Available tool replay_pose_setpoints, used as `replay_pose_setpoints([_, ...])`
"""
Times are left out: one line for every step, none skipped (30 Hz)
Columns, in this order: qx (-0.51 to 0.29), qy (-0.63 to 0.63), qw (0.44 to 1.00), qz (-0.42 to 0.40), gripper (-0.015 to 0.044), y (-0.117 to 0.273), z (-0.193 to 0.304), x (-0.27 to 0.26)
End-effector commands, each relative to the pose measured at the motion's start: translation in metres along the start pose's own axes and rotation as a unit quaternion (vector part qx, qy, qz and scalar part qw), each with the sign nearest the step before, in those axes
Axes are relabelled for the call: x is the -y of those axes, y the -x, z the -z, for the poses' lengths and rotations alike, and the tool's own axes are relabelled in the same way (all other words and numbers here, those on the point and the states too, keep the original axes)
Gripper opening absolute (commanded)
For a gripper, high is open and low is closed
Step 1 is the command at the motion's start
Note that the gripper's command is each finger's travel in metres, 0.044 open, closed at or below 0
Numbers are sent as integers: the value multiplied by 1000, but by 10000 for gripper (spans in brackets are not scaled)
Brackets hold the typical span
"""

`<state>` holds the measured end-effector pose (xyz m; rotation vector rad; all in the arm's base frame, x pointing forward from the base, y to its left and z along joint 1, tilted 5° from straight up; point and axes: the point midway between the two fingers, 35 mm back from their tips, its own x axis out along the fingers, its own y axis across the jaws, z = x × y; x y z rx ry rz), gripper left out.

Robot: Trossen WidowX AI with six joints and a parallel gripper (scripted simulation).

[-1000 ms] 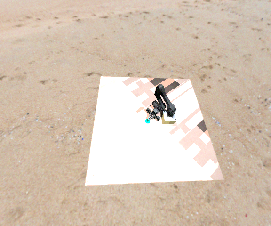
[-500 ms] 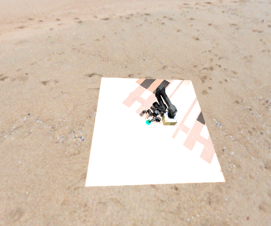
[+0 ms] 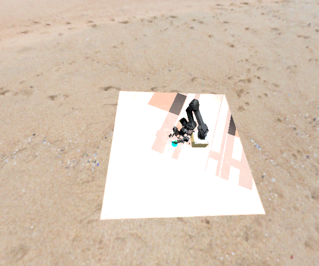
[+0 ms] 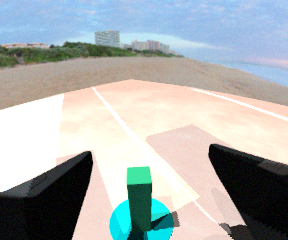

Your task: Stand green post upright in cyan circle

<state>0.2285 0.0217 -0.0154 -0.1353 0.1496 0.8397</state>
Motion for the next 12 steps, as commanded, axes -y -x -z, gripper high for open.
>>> replay_pose_setpoints([3,-6,1000,-2,400,1,-10,-1])
replay_pose_setpoints([4,-6,1000,-3,400,2,-13,0])
replay_pose_setpoints([4,-5,1000,-3,400,2,-16,0])
replay_pose_setpoints([5,-5,1000,-3,400,3,-18,0])
replay_pose_setpoints([6,-5,1000,-3,400,3,-21,0])
replay_pose_setpoints([6,-5,1000,-3,400,3,-24,0])
replay_pose_setpoints([7,-5,1000,-4,400,4,-27,0])
replay_pose_setpoints([7,-4,1000,-4,400,4,-29,0])
replay_pose_setpoints([8,-4,1000,-4,400,5,-32,0])
replay_pose_setpoints([9,-4,1000,-4,400,5,-35,0])
replay_pose_setpoints([9,-4,1000,-4,400,6,-37,0])
replay_pose_setpoints([10,-4,1000,-5,400,6,-40,0])
